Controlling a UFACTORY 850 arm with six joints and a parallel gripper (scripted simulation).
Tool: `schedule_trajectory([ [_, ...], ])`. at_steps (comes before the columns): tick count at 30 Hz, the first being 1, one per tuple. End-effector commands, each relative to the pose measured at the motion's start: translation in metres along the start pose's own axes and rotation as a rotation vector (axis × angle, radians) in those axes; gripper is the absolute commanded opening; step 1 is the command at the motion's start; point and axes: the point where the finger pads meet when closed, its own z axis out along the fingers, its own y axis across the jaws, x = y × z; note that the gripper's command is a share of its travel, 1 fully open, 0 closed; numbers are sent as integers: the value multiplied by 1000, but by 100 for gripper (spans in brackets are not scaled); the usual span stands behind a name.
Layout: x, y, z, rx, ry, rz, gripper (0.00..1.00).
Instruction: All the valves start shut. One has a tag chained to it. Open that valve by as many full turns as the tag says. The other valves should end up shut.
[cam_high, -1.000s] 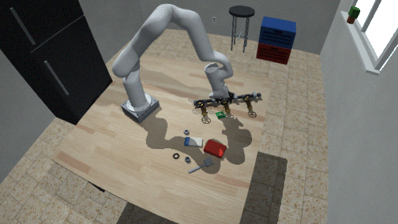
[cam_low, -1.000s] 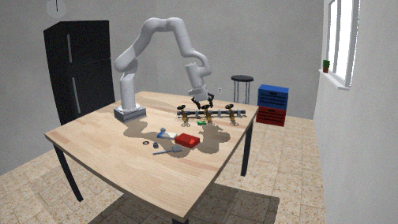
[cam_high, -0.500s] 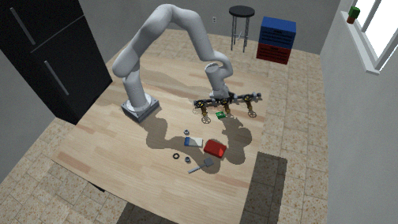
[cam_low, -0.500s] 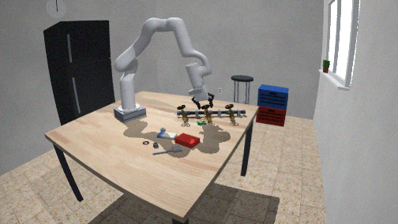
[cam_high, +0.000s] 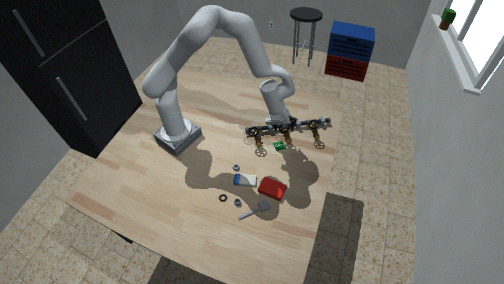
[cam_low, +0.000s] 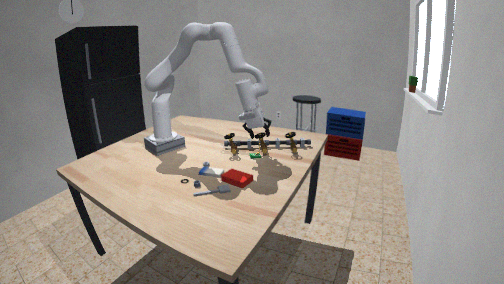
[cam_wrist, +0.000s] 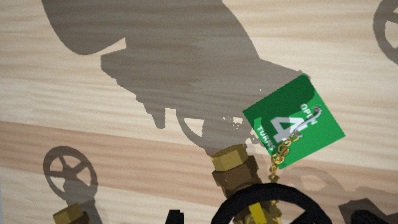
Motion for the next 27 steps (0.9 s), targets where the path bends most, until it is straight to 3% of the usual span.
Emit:
schedule_trajectory([
  [1, 0, -1, -1, -1, 1, 0, 100],
  [5, 0, -1, -1, -1, 1, 0, 100],
  [6, 0, -1, -1, -1, 1, 0, 0],
  [27, 0, -1, -1, -1, 1, 0, 0],
])
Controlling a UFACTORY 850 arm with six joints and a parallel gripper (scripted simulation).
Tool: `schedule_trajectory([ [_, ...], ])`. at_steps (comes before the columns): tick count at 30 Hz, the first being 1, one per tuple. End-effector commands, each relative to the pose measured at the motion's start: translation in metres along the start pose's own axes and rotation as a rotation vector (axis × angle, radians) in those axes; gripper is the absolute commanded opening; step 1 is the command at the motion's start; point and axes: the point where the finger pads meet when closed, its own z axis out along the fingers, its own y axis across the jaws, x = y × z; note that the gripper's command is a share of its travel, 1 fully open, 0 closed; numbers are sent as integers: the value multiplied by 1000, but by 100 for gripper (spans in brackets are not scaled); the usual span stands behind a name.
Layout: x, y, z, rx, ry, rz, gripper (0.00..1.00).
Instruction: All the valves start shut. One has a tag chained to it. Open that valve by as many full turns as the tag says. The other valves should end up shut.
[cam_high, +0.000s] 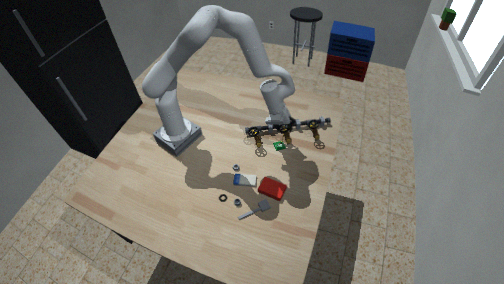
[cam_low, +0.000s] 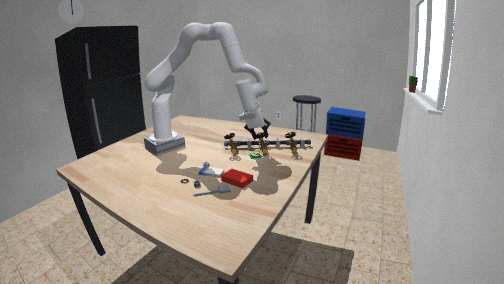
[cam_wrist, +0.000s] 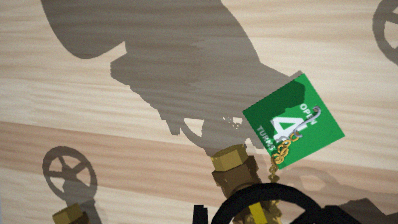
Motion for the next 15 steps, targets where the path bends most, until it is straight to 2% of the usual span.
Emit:
schedule_trajectory([
  [1, 0, -1, -1, 2, 0, 0, 0],
  [15, 0, -1, -1, 2, 0, -76, 0],
])
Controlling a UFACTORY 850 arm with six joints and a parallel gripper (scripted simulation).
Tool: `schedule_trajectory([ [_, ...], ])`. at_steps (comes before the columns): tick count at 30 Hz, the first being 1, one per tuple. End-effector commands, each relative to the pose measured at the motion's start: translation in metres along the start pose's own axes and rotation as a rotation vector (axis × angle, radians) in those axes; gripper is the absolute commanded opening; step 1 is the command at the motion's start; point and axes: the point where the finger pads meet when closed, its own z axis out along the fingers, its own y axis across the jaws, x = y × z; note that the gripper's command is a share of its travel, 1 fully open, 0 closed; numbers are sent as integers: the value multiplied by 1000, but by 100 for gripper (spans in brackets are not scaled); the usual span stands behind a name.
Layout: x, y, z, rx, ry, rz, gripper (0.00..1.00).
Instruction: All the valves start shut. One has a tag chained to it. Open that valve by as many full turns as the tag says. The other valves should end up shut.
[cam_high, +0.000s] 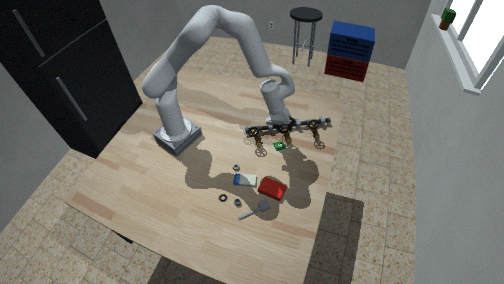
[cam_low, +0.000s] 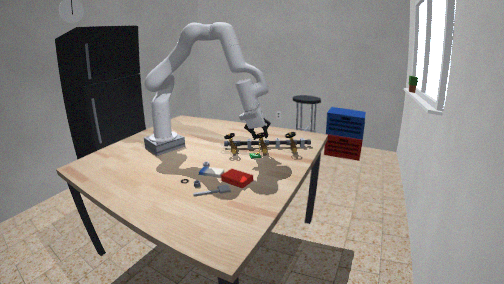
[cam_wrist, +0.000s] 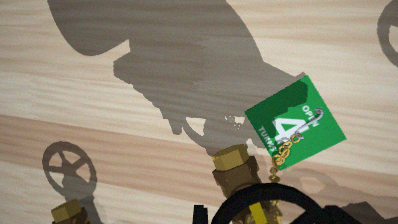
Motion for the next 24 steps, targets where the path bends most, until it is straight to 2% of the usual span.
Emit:
schedule_trajectory([
  [1, 0, -1, -1, 3, 0, -66, 0],
  [8, 0, -1, -1, 3, 0, -269, 0],
  [10, 0, -1, -1, 3, 0, -269, 0],
  [24, 0, -1, -1, -2, 4, -930, 0],
])
